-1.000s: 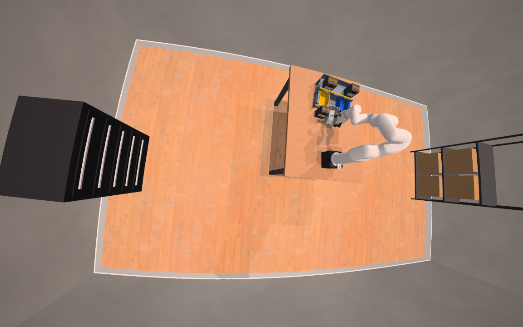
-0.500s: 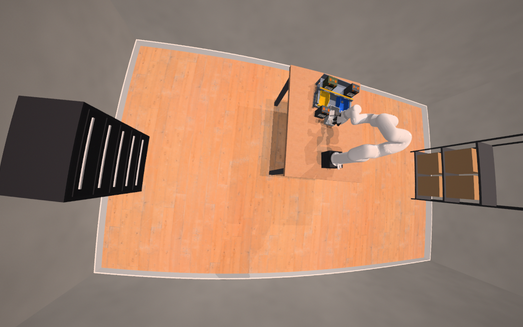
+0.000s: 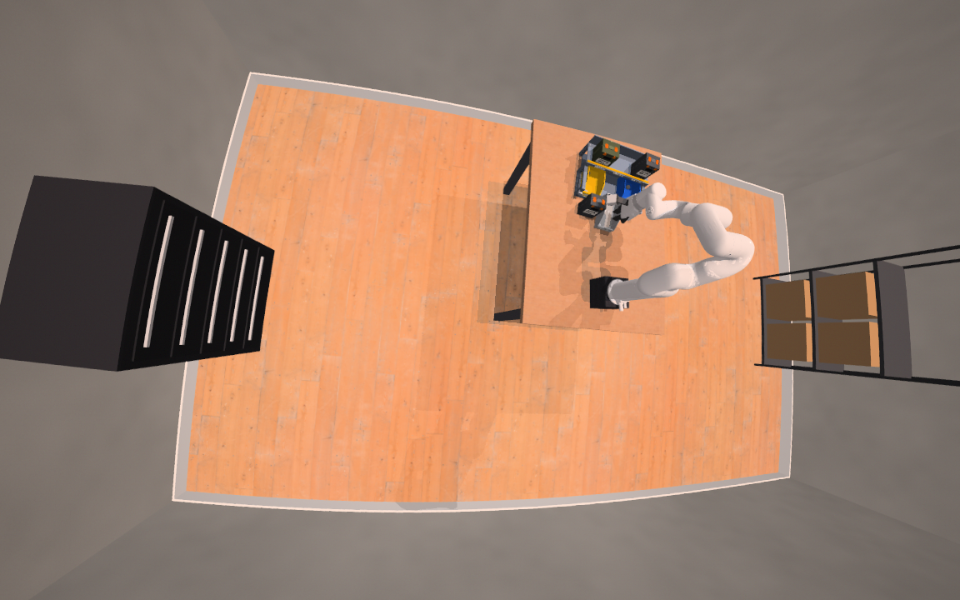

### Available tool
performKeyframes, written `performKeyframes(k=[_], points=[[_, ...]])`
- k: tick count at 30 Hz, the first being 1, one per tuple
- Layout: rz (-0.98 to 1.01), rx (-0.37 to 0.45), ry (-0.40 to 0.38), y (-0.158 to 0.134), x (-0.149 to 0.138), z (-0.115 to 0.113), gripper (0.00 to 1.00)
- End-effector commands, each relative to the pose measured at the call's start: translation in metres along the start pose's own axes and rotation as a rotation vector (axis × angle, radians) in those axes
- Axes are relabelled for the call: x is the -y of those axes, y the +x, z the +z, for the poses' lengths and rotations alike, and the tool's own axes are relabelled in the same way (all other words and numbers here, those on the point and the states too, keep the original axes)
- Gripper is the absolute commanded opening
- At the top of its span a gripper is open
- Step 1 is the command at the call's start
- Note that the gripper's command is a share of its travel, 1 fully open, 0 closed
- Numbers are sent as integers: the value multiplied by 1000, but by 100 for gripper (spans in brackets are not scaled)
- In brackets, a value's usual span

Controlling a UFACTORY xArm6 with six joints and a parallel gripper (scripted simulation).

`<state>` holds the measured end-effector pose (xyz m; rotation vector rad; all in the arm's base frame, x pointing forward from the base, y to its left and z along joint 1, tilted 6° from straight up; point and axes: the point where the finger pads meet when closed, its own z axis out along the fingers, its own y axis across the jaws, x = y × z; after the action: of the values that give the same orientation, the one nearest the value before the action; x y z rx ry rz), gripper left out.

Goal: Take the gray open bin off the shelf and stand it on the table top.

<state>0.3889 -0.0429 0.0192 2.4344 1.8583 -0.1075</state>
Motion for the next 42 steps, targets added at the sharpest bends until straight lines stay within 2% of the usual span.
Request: performKeyframes(k=[1, 5, 10, 22, 27, 39, 42], points=[[0, -1, -1, 0, -2, -1, 33], [0, -1, -1, 0, -2, -1, 33], [0, -1, -1, 0, -39, -14, 33], [0, -1, -1, 0, -39, -14, 33], [0, -1, -2, 0, -76, -27, 33], [0, -1, -2, 0, -76, -27, 33], [0, -1, -1, 0, -107, -38, 33]])
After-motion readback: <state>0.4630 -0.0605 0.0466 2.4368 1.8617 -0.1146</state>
